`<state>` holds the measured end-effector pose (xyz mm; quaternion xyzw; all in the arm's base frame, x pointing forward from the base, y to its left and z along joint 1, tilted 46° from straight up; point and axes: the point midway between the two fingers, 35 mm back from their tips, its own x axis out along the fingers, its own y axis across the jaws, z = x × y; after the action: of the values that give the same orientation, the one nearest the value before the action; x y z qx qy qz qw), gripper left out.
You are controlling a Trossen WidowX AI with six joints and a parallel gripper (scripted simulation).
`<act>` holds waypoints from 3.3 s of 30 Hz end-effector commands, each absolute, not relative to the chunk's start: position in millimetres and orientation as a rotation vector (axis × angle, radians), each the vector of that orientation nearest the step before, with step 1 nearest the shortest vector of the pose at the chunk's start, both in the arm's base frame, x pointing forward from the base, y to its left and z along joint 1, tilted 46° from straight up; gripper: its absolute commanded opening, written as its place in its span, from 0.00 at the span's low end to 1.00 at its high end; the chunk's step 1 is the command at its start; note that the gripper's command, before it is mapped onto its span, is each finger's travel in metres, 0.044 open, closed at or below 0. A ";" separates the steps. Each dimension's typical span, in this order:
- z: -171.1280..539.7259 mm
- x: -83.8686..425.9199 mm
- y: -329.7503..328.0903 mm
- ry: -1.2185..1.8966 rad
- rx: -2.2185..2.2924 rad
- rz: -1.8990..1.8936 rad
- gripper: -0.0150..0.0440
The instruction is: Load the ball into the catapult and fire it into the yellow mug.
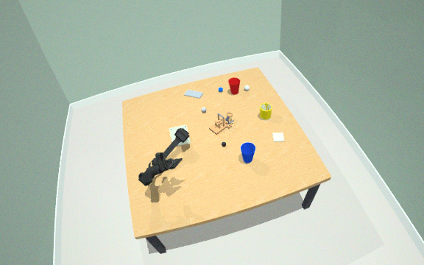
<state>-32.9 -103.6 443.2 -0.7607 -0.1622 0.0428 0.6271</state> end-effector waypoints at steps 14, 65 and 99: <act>444.3 50.9 -30.6 -0.179 -1.708 0.384 1.00; 136.2 264.1 141.7 1.412 -1.084 0.183 1.00; 15.3 255.2 87.2 1.600 -1.075 -0.179 1.00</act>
<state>255.3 92.7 19.7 -0.4542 0.6804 -0.0759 0.5701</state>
